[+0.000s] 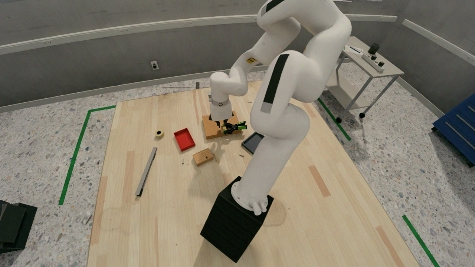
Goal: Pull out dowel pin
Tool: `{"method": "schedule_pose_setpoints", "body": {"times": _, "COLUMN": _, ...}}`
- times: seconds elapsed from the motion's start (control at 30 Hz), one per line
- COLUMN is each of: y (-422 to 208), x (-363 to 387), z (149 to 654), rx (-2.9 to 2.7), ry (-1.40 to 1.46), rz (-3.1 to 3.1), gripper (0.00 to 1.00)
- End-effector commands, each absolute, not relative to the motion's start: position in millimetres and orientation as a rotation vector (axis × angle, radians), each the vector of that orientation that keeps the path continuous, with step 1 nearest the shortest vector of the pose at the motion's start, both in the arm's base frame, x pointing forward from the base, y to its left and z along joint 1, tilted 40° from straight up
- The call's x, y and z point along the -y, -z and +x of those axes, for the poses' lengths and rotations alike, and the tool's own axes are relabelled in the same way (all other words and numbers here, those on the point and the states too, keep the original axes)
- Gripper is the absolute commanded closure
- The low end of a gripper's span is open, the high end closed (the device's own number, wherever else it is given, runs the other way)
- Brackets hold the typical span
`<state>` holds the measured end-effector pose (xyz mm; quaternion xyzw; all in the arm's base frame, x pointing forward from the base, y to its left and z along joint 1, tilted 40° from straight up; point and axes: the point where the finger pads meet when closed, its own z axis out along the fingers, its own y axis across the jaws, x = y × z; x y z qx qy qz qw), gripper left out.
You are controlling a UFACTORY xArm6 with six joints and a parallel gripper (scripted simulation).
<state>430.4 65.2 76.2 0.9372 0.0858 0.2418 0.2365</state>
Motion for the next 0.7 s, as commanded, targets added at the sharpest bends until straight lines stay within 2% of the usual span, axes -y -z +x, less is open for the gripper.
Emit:
{"method": "schedule_pose_setpoints", "body": {"times": 0.0, "y": -73, "x": -64, "z": 433, "rx": -0.236, "ry": -0.667, "rz": 2.57, "gripper": 0.72}}
{"method": "schedule_pose_setpoints", "body": {"times": 0.67, "y": -62, "x": -58, "z": 441, "rx": -0.236, "ry": -0.666, "rz": 2.57, "gripper": 0.72}}
